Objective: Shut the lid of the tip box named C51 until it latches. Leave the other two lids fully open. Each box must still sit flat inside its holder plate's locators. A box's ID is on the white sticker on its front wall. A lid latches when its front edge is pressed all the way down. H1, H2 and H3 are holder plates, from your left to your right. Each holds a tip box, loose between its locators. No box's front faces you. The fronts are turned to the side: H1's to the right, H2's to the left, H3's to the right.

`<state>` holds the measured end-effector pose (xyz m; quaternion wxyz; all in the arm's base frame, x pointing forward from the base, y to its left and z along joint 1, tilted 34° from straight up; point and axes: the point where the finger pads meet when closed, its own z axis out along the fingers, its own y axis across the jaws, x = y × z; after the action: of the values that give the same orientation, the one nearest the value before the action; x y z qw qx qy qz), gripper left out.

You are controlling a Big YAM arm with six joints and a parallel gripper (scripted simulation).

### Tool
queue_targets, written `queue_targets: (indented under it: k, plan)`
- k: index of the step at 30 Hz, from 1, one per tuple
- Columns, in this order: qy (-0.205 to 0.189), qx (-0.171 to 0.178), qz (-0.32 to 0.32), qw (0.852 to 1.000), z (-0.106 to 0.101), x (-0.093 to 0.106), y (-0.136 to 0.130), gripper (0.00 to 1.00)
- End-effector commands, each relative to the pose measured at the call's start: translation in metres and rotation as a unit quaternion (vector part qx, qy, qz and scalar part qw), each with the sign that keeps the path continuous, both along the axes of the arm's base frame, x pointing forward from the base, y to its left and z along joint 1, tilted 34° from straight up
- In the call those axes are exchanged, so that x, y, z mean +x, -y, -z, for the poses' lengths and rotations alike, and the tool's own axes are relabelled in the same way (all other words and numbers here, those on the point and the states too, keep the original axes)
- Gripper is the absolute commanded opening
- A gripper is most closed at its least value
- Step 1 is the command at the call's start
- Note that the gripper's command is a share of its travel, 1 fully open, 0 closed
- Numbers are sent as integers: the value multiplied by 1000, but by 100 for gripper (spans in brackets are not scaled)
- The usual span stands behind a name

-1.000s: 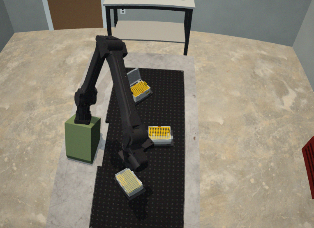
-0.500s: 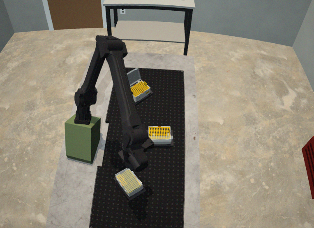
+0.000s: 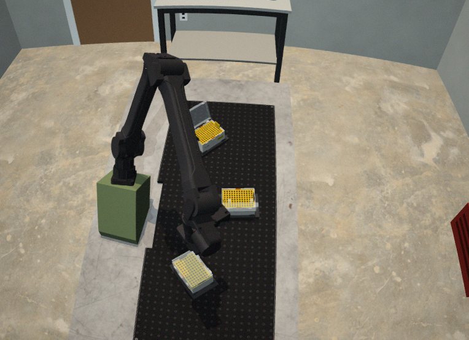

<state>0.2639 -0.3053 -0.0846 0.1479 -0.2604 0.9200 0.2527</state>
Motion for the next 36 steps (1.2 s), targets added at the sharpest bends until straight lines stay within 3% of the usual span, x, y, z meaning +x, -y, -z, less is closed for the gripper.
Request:
queue_targets:
  k: [1,19,20,36]
  plan:
    - [8,-12,9,1000,-5,-1,20,0]
    - [8,-12,9,1000,-5,-1,20,0]
    - [3,-3,7,1000,8,-8,8,0]
    - [3,-4,6,1000,42,-22,2,0]
